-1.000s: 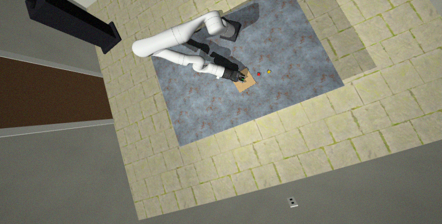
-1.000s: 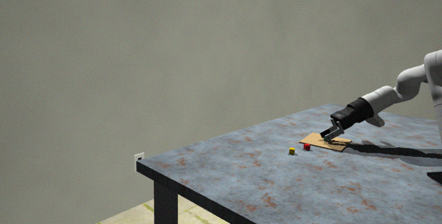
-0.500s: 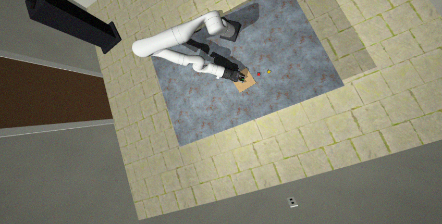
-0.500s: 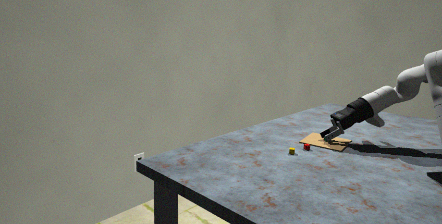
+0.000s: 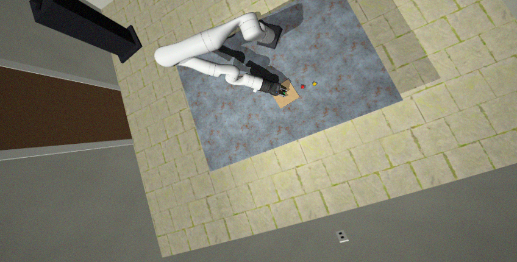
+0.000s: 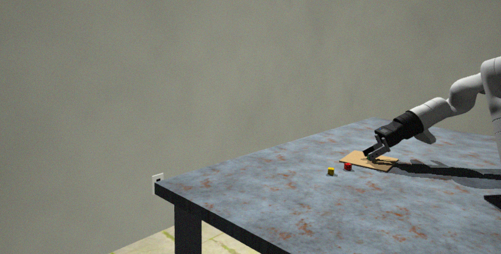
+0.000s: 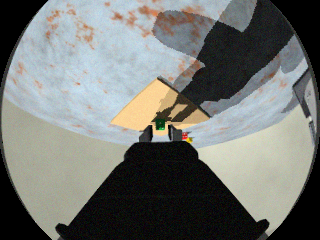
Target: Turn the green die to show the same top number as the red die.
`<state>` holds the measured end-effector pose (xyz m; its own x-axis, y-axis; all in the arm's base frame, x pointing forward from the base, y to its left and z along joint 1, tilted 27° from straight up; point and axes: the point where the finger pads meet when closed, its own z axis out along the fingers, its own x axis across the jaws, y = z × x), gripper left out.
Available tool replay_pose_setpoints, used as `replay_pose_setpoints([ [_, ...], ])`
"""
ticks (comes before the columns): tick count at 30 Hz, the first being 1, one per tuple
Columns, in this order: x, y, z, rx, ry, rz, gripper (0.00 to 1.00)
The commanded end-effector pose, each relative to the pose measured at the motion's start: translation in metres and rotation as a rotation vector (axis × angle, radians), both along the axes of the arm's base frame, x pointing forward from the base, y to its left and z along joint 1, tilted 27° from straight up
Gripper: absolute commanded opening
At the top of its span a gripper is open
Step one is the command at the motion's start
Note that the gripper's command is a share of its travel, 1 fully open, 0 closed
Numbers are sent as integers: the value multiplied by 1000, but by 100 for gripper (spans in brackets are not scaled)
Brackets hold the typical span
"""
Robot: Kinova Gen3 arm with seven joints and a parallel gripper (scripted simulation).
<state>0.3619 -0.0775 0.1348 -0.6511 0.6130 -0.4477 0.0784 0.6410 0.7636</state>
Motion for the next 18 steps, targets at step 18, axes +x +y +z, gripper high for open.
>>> replay_pose_setpoints([
  [18, -19, -12, 12, -1, -1, 0, 64],
])
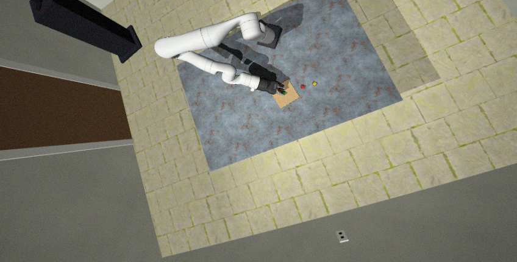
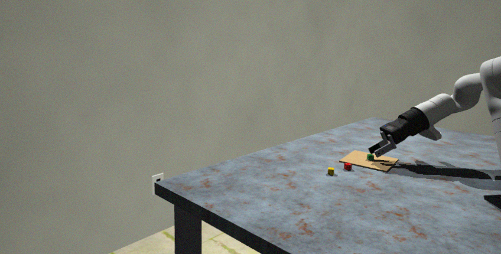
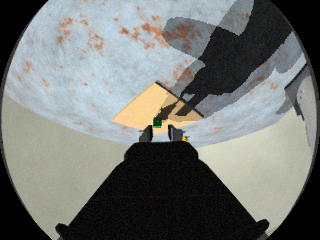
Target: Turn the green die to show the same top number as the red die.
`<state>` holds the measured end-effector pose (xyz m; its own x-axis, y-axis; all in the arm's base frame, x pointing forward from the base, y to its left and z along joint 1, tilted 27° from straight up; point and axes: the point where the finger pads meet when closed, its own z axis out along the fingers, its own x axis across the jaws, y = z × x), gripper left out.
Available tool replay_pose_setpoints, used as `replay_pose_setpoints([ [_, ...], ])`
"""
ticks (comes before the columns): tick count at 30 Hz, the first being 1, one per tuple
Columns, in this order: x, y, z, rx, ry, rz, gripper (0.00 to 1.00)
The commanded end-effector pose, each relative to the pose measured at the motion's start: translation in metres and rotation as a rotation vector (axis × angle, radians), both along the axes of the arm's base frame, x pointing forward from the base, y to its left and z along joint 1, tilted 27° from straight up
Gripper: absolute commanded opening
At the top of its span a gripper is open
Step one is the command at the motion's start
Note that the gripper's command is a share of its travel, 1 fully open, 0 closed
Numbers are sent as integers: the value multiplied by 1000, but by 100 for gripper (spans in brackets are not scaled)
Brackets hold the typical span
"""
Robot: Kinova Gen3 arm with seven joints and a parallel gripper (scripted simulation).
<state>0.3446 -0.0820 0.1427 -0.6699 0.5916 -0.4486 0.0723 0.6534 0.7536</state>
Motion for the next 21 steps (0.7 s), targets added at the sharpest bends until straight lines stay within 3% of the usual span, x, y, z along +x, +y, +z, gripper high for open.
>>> replay_pose_setpoints([
  [1, -4, -8, 5, 14, -12, -23, 64],
  [10, -18, -17, 14, 14, -12, -23, 64],
  [21, -21, -18, 16, 14, -12, -23, 64],
])
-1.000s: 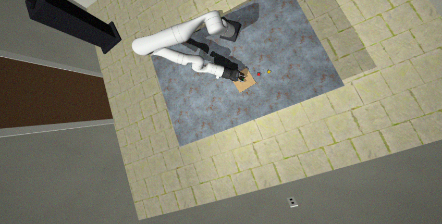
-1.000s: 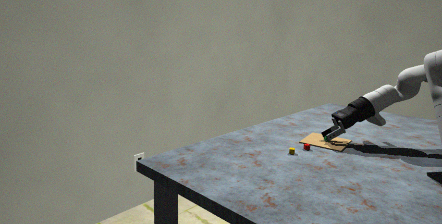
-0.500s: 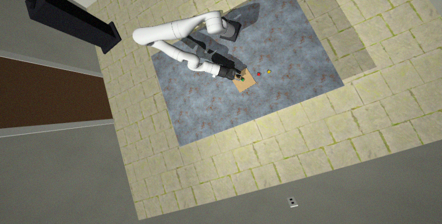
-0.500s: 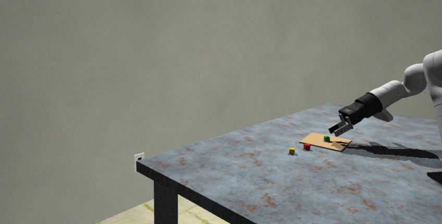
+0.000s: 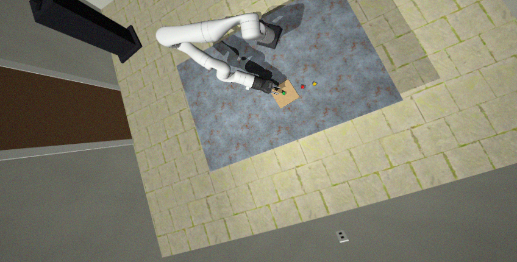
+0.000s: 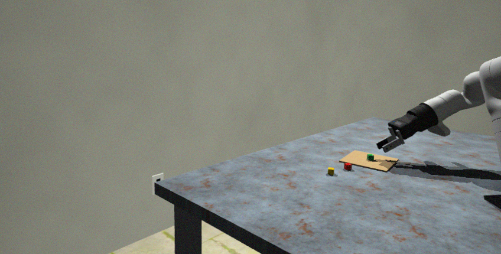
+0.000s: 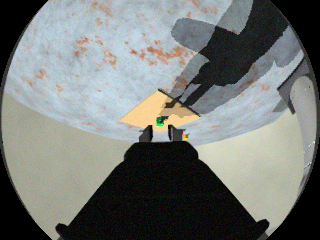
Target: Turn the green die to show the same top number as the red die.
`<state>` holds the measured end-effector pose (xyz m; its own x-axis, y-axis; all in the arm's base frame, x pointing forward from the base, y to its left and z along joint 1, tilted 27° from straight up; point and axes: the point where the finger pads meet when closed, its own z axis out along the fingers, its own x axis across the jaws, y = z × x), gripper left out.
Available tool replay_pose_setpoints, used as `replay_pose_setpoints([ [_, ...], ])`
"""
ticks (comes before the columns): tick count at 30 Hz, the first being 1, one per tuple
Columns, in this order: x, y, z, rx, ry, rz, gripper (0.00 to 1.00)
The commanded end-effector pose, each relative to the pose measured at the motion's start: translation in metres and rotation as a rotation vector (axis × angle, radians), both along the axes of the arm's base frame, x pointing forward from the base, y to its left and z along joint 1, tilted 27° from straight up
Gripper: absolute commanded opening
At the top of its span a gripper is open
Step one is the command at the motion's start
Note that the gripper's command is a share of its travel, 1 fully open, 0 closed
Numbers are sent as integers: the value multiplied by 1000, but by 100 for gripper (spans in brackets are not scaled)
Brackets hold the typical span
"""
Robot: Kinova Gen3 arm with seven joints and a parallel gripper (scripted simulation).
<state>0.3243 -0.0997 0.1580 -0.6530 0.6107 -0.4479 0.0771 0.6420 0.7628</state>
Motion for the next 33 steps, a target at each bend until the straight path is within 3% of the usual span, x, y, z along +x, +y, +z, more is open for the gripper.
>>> replay_pose_setpoints([
  [1, 0, 0, 1, 1, -1, -3, 64],
  [9, -5, 5, 16, 1, -1, -3, 64],
  [19, -16, 19, 51, 1, -1, -3, 64],
  [33, -17, 17, 56, -14, 9, -11, 64],
])
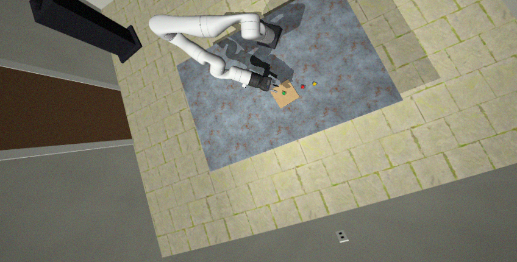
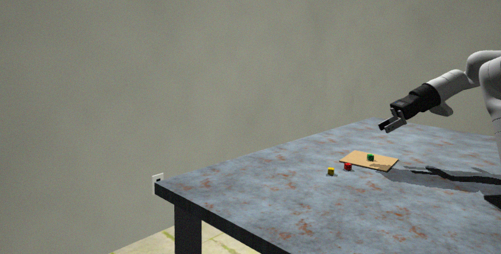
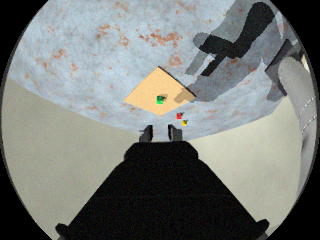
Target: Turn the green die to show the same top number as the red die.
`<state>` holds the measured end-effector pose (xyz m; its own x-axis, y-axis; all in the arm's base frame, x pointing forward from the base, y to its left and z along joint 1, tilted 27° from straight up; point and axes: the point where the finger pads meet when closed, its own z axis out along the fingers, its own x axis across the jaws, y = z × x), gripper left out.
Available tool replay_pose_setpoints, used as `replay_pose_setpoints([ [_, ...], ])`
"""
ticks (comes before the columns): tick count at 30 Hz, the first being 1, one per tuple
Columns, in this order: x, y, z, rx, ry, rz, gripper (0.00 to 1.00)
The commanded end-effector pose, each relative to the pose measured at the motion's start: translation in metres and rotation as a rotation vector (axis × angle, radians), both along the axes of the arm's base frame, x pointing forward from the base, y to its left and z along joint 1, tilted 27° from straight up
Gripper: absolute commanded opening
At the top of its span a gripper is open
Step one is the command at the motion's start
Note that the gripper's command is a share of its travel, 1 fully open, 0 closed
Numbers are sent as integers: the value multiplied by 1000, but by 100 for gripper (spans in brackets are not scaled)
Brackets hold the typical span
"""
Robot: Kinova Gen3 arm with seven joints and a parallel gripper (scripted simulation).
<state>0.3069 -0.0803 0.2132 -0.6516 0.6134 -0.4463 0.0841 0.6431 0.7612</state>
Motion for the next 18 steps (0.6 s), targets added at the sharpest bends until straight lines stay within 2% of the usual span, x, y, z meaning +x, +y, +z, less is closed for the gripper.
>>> replay_pose_setpoints([
  [1, 0, -4, 2, -18, 10, -9, 64],
  [8, 1, -21, 18, -106, 76, -64, 64],
  [10, 1, -21, 18, -106, 76, -64, 64],
  [18, 4, -35, 50, -280, 216, -179, 64],
])
